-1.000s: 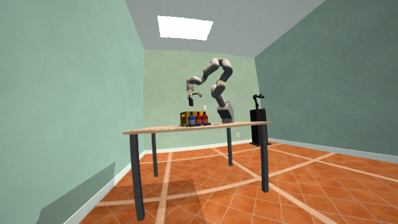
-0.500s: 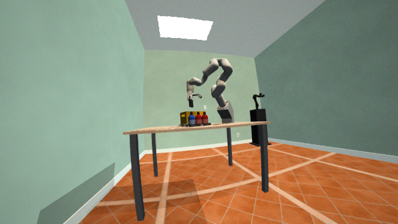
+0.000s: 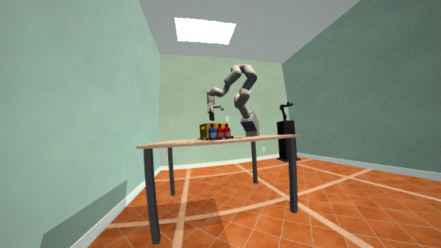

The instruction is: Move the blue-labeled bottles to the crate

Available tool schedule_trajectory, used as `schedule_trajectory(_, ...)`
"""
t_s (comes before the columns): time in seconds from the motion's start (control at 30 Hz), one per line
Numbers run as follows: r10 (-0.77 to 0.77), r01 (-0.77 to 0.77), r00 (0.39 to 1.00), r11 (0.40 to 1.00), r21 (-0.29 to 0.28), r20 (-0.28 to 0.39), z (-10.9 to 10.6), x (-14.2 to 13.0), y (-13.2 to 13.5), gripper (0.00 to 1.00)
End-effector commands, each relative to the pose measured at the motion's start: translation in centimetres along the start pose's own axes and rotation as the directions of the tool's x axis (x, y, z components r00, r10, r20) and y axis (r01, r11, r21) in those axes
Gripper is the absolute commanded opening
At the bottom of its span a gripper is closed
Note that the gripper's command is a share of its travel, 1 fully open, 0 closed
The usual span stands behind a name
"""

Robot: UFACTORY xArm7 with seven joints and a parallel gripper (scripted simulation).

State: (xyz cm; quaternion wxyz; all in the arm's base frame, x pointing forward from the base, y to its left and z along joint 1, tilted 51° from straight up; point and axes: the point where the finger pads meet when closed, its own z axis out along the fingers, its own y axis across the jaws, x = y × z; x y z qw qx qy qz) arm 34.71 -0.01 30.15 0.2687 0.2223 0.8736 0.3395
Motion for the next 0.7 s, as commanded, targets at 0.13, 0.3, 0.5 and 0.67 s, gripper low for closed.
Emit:
schedule_trajectory(0.13,0.0,0.0,1.0,1.0,-0.001,0.003,0.75,-0.12,0.05,0.65)
schedule_trajectory(0.3,0.0,0.0,1.0,1.0,-0.001,0.003,1.03,-0.12,0.05,0.65)
schedule_trajectory(0.5,0.0,0.0,1.0,1.0,-0.001,0.003,1.12,-0.12,0.05,0.65)
schedule_trajectory(0.67,0.0,0.0,1.0,1.0,-0.001,0.003,1.15,-0.12,0.05,0.65)
